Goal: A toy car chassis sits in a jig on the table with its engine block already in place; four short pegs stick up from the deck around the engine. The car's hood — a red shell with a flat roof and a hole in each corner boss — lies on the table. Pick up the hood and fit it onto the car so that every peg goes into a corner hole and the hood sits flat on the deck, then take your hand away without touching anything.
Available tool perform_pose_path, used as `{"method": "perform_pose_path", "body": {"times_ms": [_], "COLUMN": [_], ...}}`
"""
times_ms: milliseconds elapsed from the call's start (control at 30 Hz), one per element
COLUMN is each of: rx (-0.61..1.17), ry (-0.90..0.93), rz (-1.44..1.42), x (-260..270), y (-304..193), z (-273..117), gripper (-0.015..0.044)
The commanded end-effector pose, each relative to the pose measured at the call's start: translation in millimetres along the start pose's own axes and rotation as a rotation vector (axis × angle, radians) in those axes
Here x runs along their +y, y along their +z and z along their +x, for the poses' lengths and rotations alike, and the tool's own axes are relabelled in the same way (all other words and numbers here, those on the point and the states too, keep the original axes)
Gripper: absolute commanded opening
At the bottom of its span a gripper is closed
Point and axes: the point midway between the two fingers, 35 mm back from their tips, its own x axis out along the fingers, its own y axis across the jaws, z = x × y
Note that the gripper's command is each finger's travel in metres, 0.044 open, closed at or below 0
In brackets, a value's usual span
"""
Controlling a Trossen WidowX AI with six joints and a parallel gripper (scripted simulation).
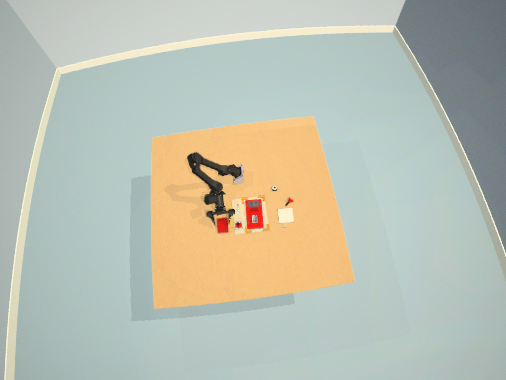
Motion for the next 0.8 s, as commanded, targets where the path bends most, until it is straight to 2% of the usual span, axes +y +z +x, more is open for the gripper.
{"method": "perform_pose_path", "body": {"times_ms": [0,767], "rx": [0.004,0.004], "ry": [0.007,0.007], "rz": [-0.007,-0.007], "x": [2.3,2.4], "y": [-3.5,-13.6], "z": [1.1,6.4], "gripper": [0.044,0.044]}}
